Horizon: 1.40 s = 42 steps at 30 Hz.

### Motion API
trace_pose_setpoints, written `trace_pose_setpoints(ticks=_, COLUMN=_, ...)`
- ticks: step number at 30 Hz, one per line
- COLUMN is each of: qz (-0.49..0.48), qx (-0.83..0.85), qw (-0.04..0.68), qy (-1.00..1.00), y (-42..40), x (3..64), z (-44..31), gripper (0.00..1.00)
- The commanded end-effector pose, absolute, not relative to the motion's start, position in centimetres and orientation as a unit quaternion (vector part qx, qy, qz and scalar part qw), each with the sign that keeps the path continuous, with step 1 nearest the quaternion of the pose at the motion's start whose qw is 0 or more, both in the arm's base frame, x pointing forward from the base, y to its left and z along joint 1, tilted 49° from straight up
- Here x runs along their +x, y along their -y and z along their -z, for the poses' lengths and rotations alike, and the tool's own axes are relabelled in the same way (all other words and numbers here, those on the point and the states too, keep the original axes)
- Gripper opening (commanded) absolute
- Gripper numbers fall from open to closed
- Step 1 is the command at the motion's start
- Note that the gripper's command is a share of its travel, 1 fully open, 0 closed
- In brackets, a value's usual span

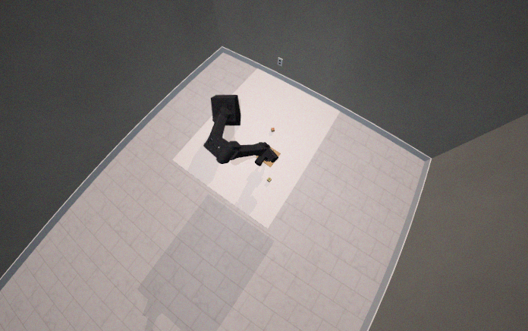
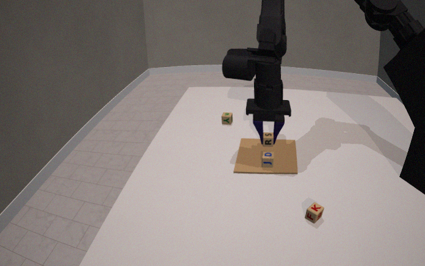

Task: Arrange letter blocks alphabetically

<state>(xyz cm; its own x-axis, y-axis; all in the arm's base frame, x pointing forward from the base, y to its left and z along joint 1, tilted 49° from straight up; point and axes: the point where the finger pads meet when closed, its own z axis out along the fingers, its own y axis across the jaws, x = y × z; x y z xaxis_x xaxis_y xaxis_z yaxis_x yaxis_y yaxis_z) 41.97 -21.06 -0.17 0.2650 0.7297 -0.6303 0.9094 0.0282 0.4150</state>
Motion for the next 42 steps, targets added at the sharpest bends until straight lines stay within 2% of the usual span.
trace_pose_setpoints(ticks=1, qz=0.117, qx=0.687, qw=0.397, qy=-0.597, y=21.63, x=41.99, z=0.62, gripper=0.20)
trace_pose_setpoints(ticks=22, qz=0.118, qx=0.687, qw=0.395, qy=-0.598, y=21.56, x=41.87, z=0.75, gripper=0.20)
trace_pose_setpoints(ticks=23, qz=0.118, qx=0.687, qw=0.395, qy=-0.598, y=21.56, x=41.87, z=0.75, gripper=0.24)
trace_pose_setpoints(ticks=28, qz=0.118, qx=0.687, qw=0.395, qy=-0.598, y=21.56, x=41.87, z=0.75, gripper=0.28)
trace_pose_setpoints(ticks=29, qz=0.118, qx=0.687, qw=0.395, qy=-0.598, y=21.56, x=41.87, z=0.75, gripper=0.32)
trace_pose_setpoints(ticks=31, qz=0.118, qx=0.687, qw=0.395, qy=-0.598, y=21.56, x=41.87, z=0.75, gripper=0.32)
trace_pose_setpoints(ticks=35, qz=0.118, qx=0.687, qw=0.395, qy=-0.598, y=21.56, x=41.87, z=0.75, gripper=0.40)
trace_pose_setpoints(ticks=42, qz=0.118, qx=0.687, qw=0.395, qy=-0.598, y=21.56, x=41.87, z=0.75, gripper=0.40)
